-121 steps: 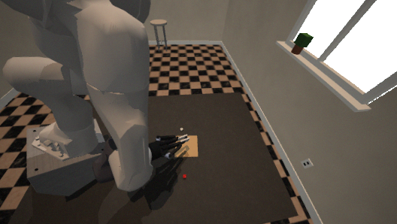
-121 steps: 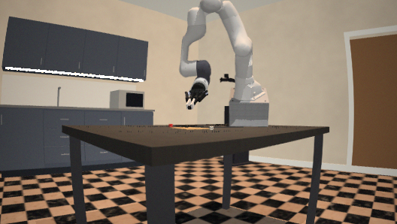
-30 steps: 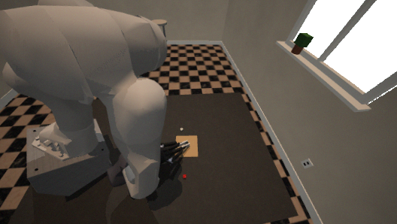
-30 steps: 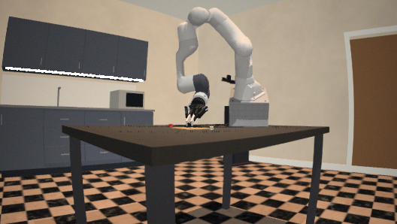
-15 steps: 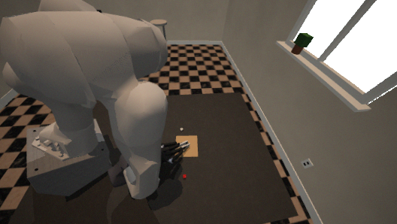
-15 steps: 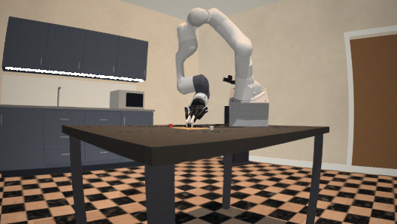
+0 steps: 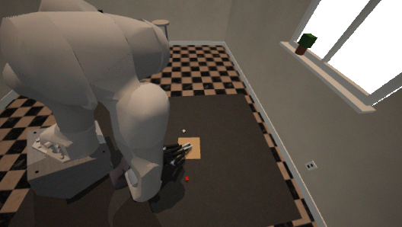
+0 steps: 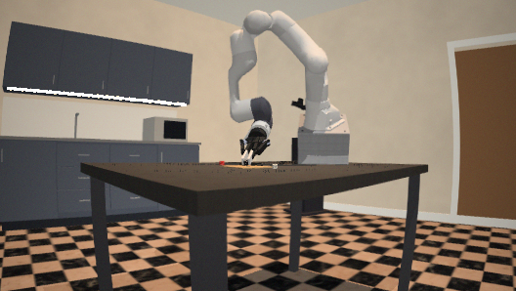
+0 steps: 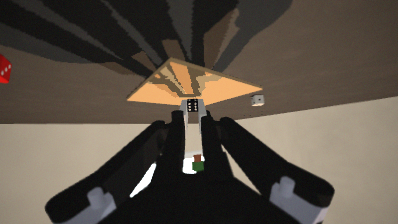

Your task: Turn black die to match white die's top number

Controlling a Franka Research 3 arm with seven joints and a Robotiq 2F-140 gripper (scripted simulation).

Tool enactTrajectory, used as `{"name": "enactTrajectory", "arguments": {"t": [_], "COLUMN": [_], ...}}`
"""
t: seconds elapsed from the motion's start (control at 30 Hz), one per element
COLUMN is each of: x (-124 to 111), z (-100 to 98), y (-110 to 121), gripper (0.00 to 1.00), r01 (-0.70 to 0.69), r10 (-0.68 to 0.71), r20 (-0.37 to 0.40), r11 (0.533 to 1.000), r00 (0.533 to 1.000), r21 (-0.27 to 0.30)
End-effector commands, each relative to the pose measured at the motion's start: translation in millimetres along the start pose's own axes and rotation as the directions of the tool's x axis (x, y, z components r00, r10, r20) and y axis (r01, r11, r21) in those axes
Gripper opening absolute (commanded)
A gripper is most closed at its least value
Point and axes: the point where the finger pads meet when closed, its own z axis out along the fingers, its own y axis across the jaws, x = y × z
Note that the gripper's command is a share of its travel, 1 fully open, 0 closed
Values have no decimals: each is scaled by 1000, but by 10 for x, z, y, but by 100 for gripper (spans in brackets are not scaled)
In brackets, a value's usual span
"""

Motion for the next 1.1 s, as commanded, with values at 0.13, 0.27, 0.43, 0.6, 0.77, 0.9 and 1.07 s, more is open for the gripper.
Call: {"name": "enactTrajectory", "arguments": {"t": [0.13,0.27,0.43,0.6,0.77,0.9,1.07], "x": [18,18,18,18,18,18,18], "z": [2,2,2,2,2,2,2], "y": [-7,-7,-7,-7,-7,-7,-7], "gripper": [7,7,7,9,11,16,19], "r01": [7,7,7,7,7,7,7], "r10": [-7,-7,-7,-7,-7,-7,-7], "r20": [-4,-4,-4,-4,-4,-4,-4], "r11": [1000,1000,1000,1000,1000,1000,1000], "r00": [1000,1000,1000,1000,1000,1000,1000], "r21": [1,1,1,1,1,1,1]}}
